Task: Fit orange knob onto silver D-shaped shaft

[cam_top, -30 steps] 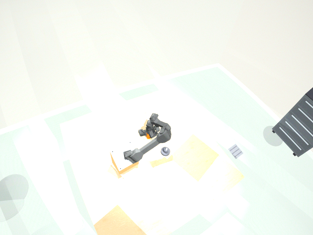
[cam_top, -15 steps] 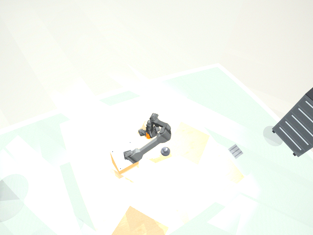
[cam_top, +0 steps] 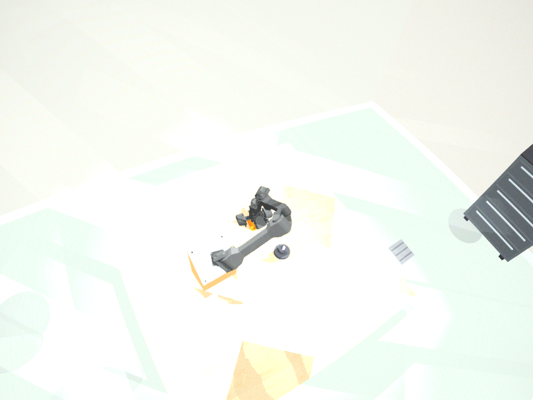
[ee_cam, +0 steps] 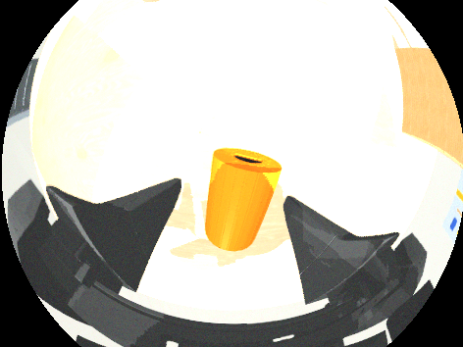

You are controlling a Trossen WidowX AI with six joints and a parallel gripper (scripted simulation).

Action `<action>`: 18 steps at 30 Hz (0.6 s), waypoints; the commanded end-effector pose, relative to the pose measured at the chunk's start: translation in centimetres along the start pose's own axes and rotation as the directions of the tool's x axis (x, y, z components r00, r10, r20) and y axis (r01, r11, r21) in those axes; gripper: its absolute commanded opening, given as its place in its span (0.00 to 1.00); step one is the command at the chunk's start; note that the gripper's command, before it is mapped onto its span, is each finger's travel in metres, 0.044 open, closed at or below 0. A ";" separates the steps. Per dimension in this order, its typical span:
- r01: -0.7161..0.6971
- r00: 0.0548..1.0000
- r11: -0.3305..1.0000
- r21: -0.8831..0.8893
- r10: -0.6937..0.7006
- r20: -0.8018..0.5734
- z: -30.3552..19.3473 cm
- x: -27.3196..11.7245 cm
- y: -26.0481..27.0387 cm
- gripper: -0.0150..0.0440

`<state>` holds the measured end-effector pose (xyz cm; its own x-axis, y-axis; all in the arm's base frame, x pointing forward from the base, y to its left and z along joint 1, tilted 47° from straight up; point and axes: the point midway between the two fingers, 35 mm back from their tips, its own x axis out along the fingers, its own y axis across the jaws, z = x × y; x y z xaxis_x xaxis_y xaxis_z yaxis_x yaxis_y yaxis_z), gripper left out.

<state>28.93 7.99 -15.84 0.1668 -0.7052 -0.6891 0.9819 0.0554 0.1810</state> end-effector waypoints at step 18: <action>0.001 1.000 1.000 0.000 -0.001 -0.003 -0.1 -6.1 0.0 1.00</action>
<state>28.10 12.35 -11.76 0.1788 -0.7013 -0.6901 0.9803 0.0672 0.1857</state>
